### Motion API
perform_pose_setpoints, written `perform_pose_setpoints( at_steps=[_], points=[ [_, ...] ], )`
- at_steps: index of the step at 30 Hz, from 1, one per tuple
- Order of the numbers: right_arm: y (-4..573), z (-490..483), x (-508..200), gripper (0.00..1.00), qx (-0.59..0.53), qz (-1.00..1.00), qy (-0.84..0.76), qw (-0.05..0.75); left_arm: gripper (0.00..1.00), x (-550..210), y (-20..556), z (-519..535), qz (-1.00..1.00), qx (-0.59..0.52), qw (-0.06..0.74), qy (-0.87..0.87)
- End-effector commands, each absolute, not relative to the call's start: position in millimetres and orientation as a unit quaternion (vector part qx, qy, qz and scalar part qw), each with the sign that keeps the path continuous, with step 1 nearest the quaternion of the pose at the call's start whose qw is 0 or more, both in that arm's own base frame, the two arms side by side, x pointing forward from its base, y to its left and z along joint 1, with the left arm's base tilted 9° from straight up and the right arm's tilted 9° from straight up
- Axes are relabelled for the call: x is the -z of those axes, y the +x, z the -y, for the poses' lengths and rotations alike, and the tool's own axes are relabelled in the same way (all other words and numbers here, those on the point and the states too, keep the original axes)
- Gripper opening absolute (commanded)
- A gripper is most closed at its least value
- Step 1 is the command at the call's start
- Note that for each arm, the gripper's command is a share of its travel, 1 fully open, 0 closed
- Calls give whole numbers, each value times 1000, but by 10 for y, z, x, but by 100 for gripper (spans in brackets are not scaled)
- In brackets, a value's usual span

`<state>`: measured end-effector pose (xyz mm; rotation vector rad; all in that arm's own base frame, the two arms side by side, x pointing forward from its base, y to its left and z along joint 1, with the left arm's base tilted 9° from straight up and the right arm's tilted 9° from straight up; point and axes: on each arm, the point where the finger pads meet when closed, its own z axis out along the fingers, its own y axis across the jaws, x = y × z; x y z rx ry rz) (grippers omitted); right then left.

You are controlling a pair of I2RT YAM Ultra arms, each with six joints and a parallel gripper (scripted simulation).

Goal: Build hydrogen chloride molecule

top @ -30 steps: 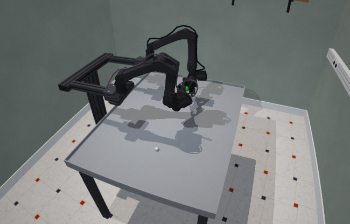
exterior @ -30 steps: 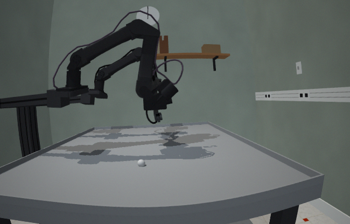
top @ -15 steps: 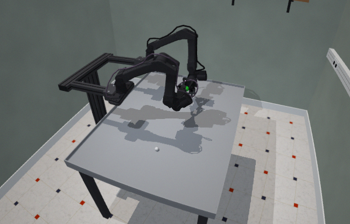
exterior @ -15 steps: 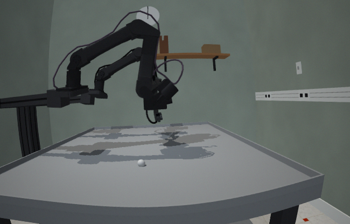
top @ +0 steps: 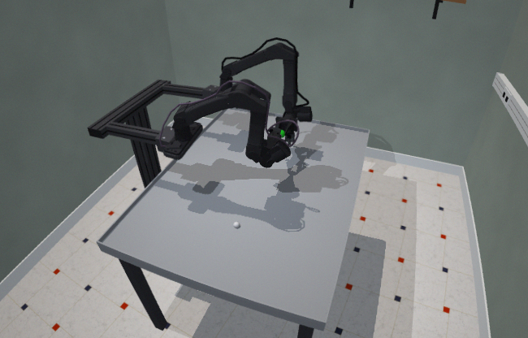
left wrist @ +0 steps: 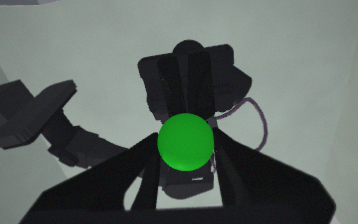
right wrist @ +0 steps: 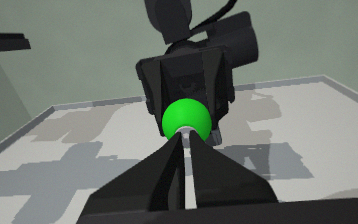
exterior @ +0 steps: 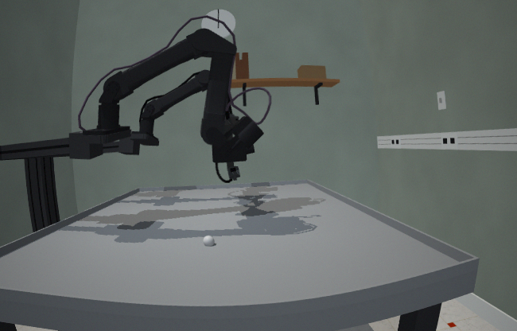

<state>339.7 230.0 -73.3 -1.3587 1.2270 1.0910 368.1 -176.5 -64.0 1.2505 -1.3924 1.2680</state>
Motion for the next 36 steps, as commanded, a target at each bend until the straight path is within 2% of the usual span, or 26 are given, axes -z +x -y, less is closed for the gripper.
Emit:
perform_pose_setpoints(
  at_steps=[1,36],
  points=[
    [3372,-2406,677,0,-451,-488,-569,485,0,579,3723,1858,566,-513,430,481],
    [3316,-2603,713,0,-459,-474,-578,479,0,571,3571,1891,558,-509,440,486]
  ],
)
